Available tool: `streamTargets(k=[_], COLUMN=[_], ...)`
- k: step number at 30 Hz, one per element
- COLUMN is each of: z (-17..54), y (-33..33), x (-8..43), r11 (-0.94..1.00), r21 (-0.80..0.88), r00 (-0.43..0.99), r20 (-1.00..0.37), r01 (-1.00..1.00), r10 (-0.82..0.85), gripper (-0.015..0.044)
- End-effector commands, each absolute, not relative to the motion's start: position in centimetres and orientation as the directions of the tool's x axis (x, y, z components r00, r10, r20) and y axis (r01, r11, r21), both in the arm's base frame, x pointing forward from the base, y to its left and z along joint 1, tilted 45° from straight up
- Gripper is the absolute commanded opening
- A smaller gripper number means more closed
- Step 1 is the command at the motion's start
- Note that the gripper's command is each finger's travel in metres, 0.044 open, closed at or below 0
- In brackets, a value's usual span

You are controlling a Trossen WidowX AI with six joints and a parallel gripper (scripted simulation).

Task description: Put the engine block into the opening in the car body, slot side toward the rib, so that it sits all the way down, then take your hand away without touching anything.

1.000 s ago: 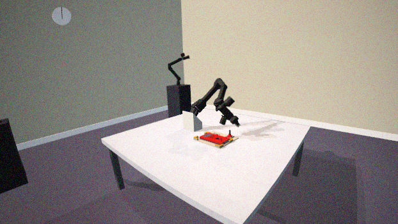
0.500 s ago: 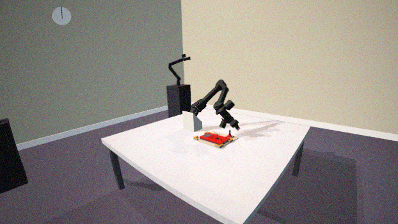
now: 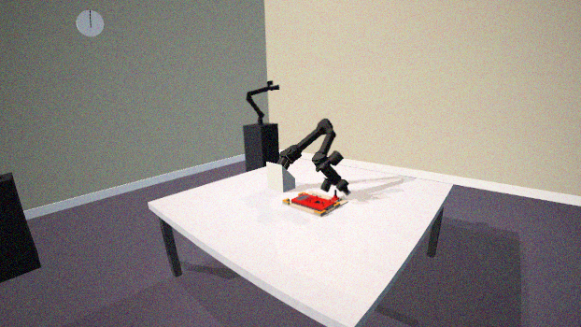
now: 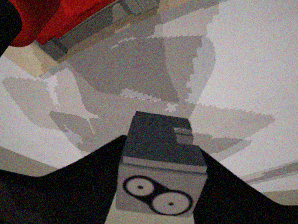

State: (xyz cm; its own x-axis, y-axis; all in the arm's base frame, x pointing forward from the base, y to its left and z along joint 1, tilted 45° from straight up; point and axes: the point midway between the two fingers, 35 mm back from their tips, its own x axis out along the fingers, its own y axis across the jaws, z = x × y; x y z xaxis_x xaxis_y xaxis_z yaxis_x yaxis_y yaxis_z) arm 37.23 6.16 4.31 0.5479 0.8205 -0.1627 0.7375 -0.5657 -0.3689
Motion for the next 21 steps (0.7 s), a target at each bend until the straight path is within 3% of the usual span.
streamTargets(k=[1,8,21], z=[3.63,3.47,3.78], y=[6.6,6.91,6.7], x=[37.38,37.49,37.52], r11=[-0.567,-0.567,-0.567], r21=[-0.373,-0.371,-0.359], r00=[0.547,0.545,0.547], r20=[-0.17,-0.173,-0.166], r01=[0.735,0.736,0.741], r10=[0.82,0.82,0.82], gripper=[0.0,0.0,0.0341])
